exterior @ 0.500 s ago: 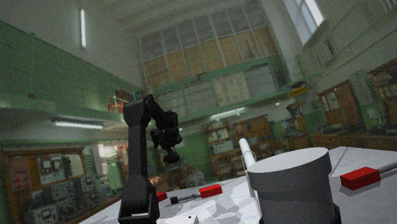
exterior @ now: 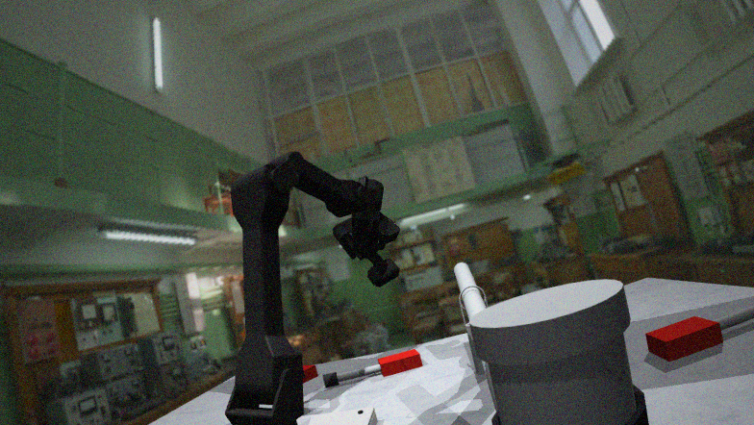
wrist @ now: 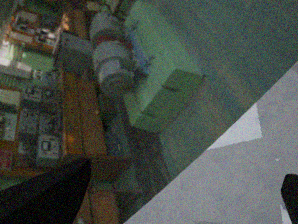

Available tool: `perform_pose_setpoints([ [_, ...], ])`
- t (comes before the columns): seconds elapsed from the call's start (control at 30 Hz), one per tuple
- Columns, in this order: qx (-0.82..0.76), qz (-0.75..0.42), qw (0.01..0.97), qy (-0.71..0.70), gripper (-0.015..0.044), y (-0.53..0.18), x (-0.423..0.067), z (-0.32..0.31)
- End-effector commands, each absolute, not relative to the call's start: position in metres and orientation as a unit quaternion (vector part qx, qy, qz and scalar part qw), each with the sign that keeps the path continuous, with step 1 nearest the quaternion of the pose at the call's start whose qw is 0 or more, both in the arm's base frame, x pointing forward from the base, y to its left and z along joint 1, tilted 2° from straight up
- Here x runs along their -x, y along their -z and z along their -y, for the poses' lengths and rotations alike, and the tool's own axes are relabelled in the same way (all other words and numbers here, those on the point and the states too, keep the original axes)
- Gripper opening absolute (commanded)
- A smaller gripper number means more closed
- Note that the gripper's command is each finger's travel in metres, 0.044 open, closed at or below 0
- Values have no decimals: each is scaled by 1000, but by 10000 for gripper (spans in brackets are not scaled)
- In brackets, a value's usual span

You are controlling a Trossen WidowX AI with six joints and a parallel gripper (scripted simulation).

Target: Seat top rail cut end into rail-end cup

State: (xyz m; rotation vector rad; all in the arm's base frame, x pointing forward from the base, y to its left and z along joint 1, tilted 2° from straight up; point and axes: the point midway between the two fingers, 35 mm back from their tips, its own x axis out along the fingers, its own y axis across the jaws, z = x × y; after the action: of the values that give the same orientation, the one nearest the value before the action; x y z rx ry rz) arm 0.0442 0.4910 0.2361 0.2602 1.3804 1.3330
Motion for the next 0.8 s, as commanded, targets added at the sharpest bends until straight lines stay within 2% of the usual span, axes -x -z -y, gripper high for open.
perform_pose_setpoints([
  [0.0, -113, -556, 635, -524, 440, -241, -110, -457],
  [0.4, -89, -490, 786, -367, 440, -252, -248, -320],
  [0.6, -61, -471, 839, -265, 440, -255, -286, -228],
  [0.77, -30, -467, 867, -171, 440, -257, -296, -146],
])
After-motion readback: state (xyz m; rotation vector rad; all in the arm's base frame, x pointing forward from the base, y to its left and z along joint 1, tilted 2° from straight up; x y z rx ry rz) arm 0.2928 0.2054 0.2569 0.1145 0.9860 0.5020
